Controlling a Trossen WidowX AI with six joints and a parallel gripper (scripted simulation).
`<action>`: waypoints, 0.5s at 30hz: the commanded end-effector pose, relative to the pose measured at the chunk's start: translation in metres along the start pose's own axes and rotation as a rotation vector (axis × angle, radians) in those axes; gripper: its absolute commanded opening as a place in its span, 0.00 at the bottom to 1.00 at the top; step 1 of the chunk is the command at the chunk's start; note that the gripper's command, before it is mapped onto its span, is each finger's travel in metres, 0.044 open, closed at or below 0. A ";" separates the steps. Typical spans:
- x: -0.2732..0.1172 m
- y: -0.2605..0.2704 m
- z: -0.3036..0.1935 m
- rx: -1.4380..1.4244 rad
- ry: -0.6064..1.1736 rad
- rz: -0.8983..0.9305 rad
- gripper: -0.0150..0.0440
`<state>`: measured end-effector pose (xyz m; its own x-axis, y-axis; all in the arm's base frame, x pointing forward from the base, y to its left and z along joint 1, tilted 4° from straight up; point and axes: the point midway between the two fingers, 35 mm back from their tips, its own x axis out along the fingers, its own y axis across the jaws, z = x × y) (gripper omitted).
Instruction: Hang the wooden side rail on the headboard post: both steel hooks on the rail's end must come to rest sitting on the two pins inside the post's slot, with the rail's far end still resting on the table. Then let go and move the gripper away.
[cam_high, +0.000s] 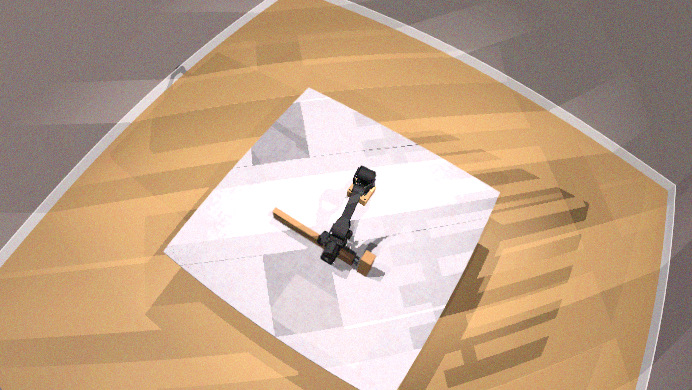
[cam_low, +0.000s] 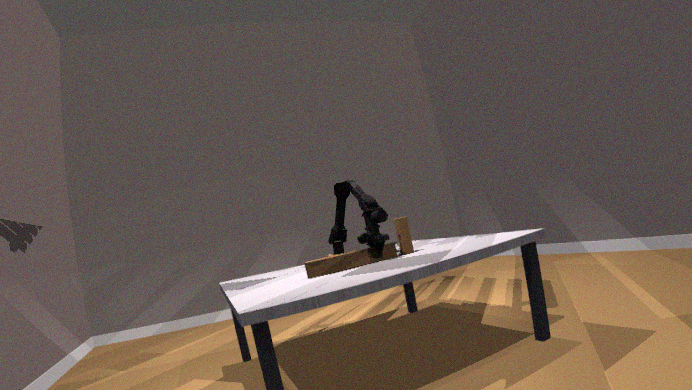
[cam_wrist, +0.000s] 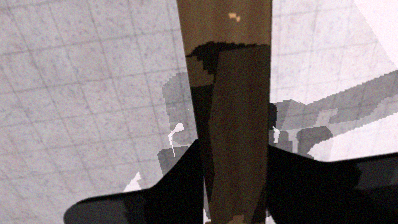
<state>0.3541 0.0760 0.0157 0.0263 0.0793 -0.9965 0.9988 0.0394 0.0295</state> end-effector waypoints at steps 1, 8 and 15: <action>0.000 0.000 0.000 0.004 -0.001 -0.002 0.25; -0.001 0.000 0.000 0.015 -0.003 -0.006 0.25; -0.002 0.000 0.000 0.015 -0.003 -0.006 0.25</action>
<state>0.3547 0.0762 0.0167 0.0223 0.0786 -0.9967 0.9989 0.0388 0.0254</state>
